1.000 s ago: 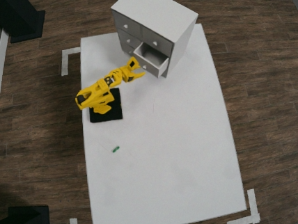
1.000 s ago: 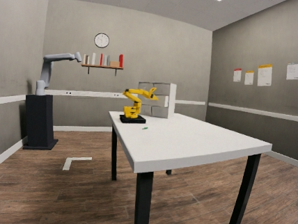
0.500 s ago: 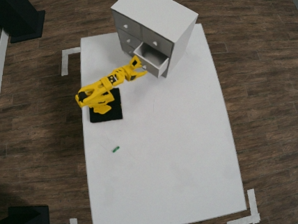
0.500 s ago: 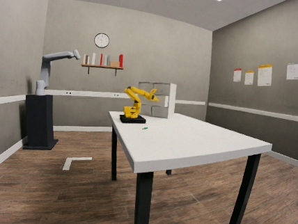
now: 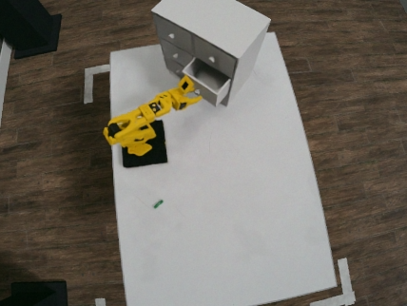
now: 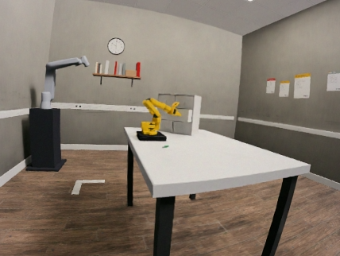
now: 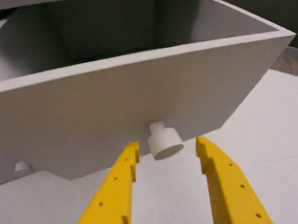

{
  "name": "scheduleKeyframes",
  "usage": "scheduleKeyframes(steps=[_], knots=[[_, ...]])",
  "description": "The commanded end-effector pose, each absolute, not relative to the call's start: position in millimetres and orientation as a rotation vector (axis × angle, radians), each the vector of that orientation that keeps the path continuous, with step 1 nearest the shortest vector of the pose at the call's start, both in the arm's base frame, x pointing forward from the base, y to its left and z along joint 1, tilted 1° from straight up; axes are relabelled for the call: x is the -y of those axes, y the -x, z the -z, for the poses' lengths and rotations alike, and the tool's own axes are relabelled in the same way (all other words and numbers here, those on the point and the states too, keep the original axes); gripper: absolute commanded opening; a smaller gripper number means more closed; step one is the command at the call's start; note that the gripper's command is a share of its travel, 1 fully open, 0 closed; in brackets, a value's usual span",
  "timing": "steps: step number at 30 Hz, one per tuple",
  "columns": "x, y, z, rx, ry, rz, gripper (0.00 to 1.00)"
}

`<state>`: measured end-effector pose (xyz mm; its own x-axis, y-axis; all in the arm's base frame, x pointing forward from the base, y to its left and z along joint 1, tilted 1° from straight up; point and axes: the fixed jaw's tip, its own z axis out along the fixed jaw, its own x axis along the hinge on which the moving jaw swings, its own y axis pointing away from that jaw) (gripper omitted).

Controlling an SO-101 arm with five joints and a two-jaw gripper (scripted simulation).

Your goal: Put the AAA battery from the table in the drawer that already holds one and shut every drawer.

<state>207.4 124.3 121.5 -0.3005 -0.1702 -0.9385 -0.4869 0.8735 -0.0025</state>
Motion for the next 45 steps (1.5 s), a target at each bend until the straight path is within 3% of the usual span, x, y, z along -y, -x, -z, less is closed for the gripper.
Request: scheduleKeyframes(steps=[1,38,45], knots=[[-127.0,-207.4,-123.2,-1.868,0.493,-0.349,0.21],[-129.7,-207.5,-124.2,-1.867,0.502,-0.355,0.21],[-129.7,-207.5,-124.2,-1.867,0.502,-0.355,0.16]])
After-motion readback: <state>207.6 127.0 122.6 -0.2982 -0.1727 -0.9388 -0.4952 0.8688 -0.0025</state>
